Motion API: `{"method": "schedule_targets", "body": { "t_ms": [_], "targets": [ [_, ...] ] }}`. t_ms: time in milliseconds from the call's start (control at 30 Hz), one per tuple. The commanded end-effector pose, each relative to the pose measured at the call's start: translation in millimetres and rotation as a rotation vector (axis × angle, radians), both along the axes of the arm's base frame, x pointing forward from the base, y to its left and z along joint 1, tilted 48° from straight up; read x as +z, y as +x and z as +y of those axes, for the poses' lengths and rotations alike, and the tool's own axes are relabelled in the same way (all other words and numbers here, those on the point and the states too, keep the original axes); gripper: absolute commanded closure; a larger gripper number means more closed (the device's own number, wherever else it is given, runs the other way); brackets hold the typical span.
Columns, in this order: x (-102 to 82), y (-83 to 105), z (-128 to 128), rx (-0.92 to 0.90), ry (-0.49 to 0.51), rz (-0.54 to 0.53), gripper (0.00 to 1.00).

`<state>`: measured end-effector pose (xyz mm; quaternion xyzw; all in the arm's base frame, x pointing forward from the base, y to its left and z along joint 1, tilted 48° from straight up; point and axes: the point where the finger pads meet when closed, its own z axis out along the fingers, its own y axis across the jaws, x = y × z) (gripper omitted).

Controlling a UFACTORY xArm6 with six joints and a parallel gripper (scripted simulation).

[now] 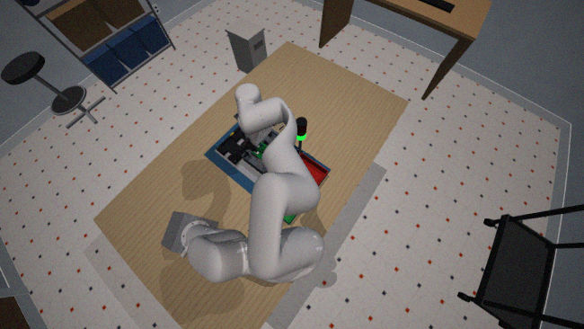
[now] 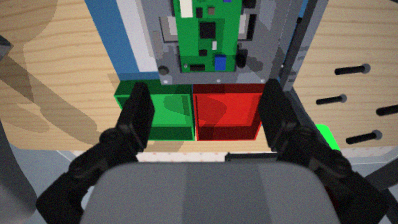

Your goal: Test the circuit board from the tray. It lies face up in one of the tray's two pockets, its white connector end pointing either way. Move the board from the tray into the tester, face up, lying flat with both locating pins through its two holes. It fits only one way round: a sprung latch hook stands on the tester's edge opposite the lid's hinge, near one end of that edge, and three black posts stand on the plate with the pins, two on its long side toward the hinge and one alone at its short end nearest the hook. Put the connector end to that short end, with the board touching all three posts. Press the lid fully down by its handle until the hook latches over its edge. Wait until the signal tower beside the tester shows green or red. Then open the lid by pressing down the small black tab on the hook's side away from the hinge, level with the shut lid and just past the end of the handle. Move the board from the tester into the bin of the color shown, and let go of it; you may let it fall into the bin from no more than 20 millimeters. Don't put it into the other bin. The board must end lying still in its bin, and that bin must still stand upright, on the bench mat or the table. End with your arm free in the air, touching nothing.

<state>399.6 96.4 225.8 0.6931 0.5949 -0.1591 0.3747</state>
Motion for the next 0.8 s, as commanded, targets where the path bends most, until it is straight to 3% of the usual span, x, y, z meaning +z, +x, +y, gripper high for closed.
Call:
{"method": "schedule_targets", "body": {
  "t_ms": [0, 267, 767],
  "targets": [
    [-18.4, 9.2, -19.1, 0.004, 0.003, -0.006, 0.0],
    [-33.2, 14.3, -34.6, 0.004, 0.003, -0.006, 0.0],
    [-35.0, 15.0, -36.5, 0.004, 0.003, -0.006, 0.0]
  ]
}}
